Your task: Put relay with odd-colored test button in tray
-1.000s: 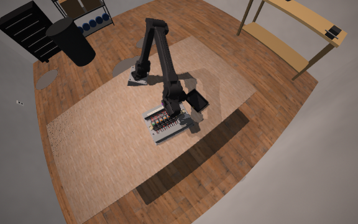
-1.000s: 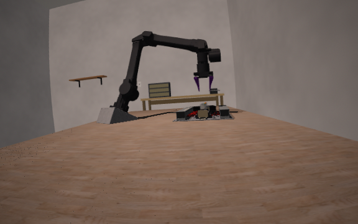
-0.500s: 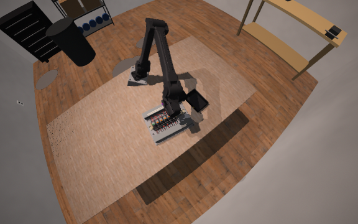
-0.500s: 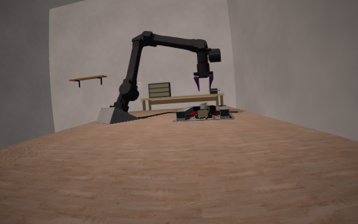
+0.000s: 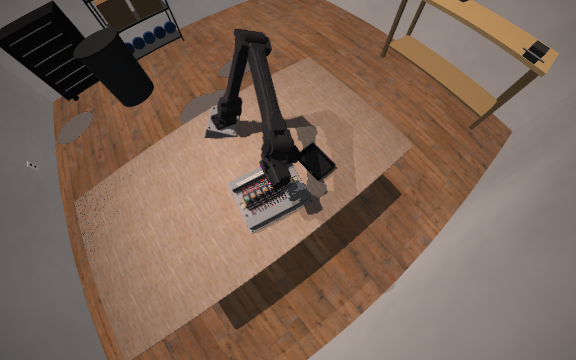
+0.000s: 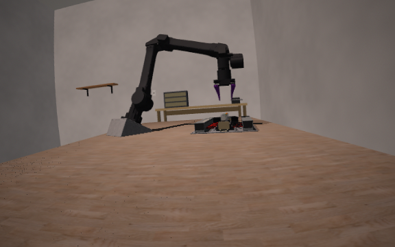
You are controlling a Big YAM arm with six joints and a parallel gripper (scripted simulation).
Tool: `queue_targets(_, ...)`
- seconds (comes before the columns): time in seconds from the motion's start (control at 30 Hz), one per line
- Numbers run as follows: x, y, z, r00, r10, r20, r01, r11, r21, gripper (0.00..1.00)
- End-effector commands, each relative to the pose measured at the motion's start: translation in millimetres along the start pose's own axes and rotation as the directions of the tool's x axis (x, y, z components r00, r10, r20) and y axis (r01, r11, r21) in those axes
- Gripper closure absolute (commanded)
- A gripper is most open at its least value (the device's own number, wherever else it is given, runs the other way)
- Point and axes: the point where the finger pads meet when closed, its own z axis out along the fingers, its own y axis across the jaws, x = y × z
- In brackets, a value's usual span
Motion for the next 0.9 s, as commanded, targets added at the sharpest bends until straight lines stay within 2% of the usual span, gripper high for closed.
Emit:
queue_targets(0.0,11,-15,-14,1.0,-0.013,-0.003,0.013,0.999,0.039,0.41)
queue_targets(0.27,58,-8,-7,1.0,0.0,-0.002,0.0,1.0,0.021,0.41)
queue_targets(0.33,58,-8,-7,1.0,0.0,-0.002,0.0,1.0,0.021,0.41)
queue_targets(0.53,88,-14,-13,1.0,-0.005,-0.006,0.005,0.999,0.034,0.41)
queue_targets(0.67,94,-17,-16,1.0,-0.009,-0.009,0.009,0.999,0.04,0.41)
queue_targets(0.87,84,-20,-22,0.999,-0.033,-0.013,0.034,0.998,0.053,0.41)
